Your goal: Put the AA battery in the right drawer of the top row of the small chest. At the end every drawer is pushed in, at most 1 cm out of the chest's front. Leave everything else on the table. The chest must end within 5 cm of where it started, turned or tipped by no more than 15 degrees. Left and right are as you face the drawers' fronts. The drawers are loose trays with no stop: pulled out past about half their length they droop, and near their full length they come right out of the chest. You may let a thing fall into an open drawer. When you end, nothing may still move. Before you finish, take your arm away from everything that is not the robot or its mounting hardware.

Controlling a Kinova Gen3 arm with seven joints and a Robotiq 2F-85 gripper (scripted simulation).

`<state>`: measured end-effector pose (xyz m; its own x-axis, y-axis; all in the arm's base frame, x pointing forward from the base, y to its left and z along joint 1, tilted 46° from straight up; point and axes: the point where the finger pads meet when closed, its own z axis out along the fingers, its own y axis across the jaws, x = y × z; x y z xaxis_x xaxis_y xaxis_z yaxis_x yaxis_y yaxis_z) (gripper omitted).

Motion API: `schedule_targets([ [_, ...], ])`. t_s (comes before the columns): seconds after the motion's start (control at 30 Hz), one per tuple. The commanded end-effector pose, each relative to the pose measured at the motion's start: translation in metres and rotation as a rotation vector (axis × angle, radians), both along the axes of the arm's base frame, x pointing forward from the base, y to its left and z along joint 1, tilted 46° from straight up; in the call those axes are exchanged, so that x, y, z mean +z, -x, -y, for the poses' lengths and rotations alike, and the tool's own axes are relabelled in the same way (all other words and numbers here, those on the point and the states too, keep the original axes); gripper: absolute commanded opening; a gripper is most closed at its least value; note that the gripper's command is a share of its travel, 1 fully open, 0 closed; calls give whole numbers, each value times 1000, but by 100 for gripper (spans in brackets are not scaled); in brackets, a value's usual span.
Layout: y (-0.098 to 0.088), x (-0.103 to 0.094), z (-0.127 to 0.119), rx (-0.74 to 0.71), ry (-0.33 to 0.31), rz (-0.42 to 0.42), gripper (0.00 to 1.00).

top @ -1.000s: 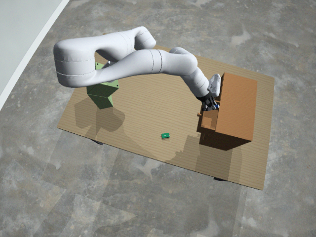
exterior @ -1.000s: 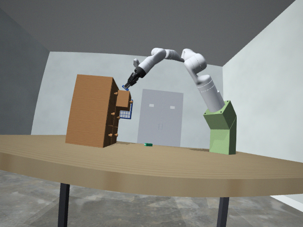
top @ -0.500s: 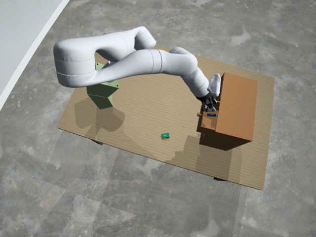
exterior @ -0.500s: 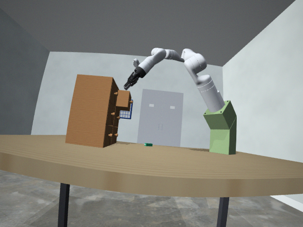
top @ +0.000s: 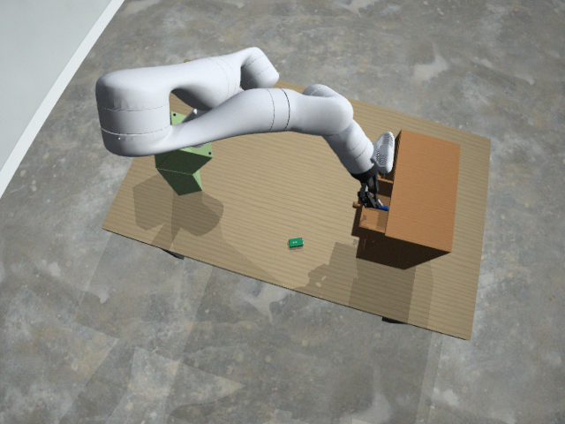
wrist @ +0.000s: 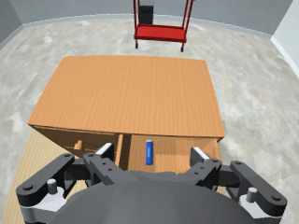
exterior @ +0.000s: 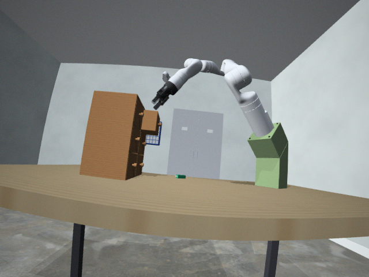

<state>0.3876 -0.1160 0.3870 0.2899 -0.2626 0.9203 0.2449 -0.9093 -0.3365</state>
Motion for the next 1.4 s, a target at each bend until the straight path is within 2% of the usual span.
schedule_targets([
  [0.0, 2, -2, -2, 1, -4, -2, 100],
  [0.27, 15, -11, -3, 2, -4, -3, 100],
  [0.73, 75, -55, -3, 3, -4, -2, 100],
  [0.8, 75, -55, -3, 3, -4, -2, 100],
  [1.07, 105, -77, -4, 3, -4, -2, 100],
  [1.37, 119, -87, -3, 1, -5, 0, 100],
])
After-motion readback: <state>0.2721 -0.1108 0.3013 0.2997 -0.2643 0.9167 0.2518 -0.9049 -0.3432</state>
